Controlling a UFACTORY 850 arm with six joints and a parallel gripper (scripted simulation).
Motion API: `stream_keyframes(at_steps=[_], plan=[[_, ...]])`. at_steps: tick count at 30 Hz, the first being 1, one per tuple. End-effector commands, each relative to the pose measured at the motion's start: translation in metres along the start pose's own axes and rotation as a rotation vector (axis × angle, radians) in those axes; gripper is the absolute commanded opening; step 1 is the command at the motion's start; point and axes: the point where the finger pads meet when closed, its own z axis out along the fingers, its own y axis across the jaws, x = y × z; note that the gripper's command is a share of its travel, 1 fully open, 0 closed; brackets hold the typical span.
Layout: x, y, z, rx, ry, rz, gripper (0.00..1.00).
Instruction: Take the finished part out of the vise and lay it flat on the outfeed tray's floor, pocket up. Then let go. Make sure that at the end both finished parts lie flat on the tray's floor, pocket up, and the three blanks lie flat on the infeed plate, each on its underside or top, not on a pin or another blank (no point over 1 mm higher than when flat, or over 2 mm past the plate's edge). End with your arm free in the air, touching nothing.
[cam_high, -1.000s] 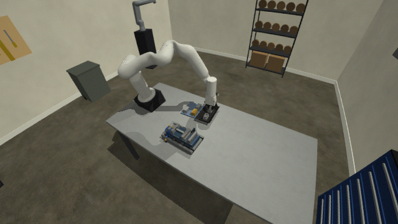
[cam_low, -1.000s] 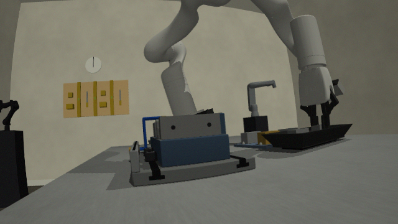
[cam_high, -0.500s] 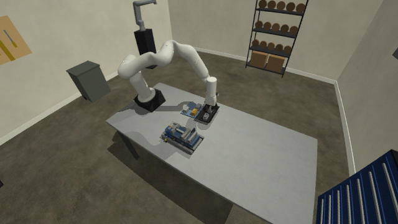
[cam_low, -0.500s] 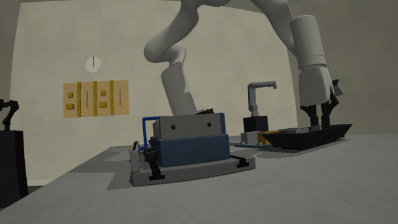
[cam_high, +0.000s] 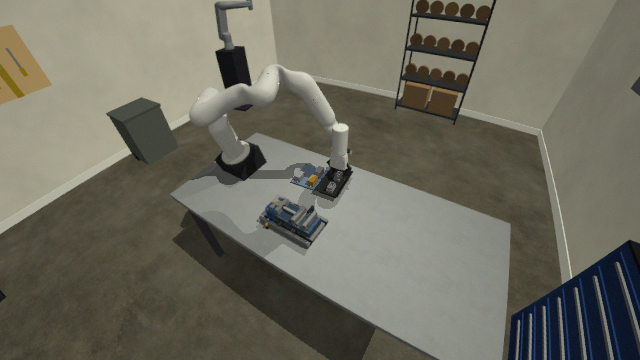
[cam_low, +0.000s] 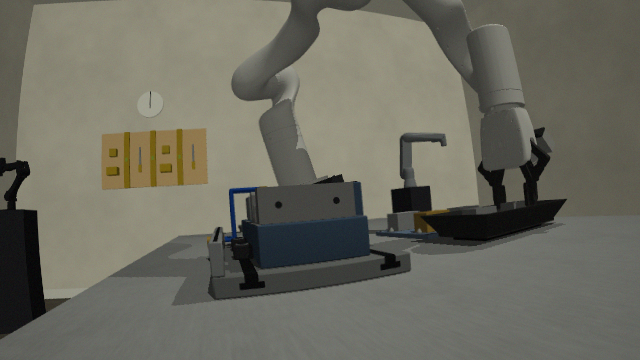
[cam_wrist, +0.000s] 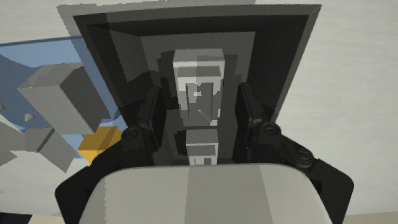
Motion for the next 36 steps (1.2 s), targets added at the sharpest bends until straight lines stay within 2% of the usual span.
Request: stream_keyframes(at_steps=[1, 24, 32, 36], plan=[[0.0, 0.001, -0.001, -0.002, 0.001, 0.0, 0.69], [0.0, 0.001, -0.003, -0.002, 0.001, 0.0, 0.69], [0.0, 0.001, -0.014, -0.002, 0.001, 0.0, 0.69], [0.0, 0.001, -0.029, -0.002, 0.001, 0.0, 0.69]])
